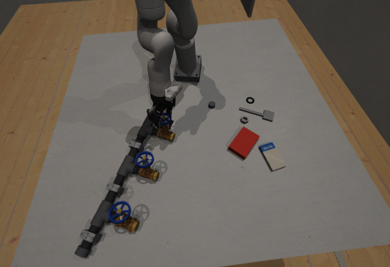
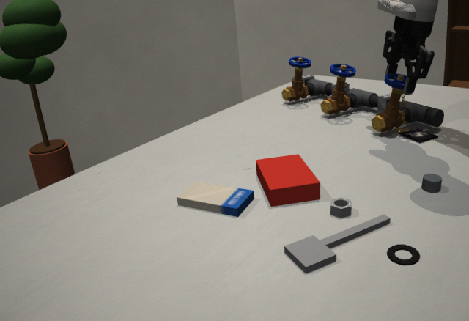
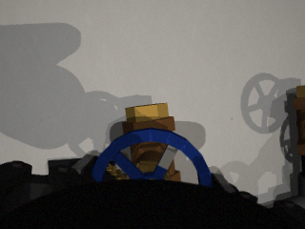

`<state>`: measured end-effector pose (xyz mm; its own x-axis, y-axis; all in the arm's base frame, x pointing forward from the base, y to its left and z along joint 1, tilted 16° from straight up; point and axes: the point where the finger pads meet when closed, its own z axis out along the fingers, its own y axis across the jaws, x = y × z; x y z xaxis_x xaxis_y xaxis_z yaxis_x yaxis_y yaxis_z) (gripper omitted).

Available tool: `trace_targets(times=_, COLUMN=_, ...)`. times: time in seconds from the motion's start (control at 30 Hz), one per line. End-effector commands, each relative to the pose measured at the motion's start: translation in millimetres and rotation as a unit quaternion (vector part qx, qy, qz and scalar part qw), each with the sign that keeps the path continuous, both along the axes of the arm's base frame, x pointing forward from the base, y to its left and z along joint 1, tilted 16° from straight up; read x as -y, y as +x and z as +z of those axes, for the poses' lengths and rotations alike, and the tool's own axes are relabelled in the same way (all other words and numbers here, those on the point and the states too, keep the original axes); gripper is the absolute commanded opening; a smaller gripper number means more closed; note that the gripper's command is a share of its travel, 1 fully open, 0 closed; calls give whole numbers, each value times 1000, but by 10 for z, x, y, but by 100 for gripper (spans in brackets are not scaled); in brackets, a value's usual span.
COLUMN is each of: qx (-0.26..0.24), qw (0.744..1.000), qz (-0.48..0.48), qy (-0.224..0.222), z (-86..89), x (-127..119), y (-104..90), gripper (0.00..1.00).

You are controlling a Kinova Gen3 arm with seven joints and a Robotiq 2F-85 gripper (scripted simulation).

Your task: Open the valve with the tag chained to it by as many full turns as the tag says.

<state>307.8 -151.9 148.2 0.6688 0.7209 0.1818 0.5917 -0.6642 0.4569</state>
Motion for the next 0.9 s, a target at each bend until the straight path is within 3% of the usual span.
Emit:
trace_targets(times=0.0, qx=0, qw=1000, qz=1, qy=-1, z=1, x=1, y=2, gripper=71)
trace_targets(times=0.87, qx=-19, qw=995, qz=84, qy=-43, z=1, x=1, y=2, gripper=71)
